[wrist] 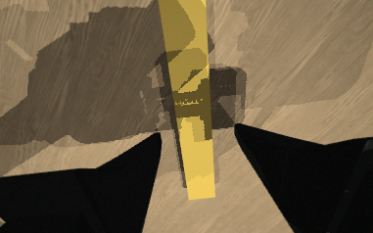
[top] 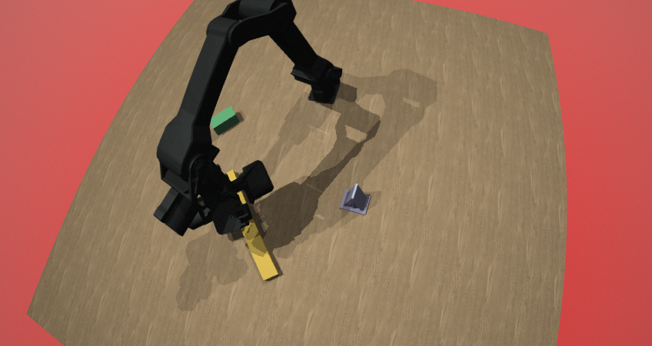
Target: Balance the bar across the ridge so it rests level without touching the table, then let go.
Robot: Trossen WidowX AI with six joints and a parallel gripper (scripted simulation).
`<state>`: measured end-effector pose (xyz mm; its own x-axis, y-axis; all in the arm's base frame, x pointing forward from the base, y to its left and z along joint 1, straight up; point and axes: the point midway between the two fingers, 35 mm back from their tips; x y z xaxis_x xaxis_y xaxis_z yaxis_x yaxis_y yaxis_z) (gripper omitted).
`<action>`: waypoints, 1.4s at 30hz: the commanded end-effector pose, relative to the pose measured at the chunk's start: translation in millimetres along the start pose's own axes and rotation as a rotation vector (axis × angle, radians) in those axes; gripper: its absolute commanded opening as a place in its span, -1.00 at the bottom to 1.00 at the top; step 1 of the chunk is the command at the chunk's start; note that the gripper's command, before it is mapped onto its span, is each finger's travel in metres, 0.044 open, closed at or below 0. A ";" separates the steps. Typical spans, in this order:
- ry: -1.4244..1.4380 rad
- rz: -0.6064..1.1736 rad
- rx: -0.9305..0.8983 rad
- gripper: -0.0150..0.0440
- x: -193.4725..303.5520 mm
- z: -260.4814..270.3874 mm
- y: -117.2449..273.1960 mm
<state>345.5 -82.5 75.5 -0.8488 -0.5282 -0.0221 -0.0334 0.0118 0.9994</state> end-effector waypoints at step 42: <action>0.000 0.002 -0.003 -0.41 0.1 0.3 -20.8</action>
<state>345.3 -82.4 51.4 -0.8488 -0.5284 -0.0191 -0.0292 0.0107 0.9995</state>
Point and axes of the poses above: the point midway between the two fingers, 35 mm back from their tips, its own y axis back along the fingers, its own z axis across the jaws, x = y × z, and after that the axes turned 11 degrees about -y, right-handed
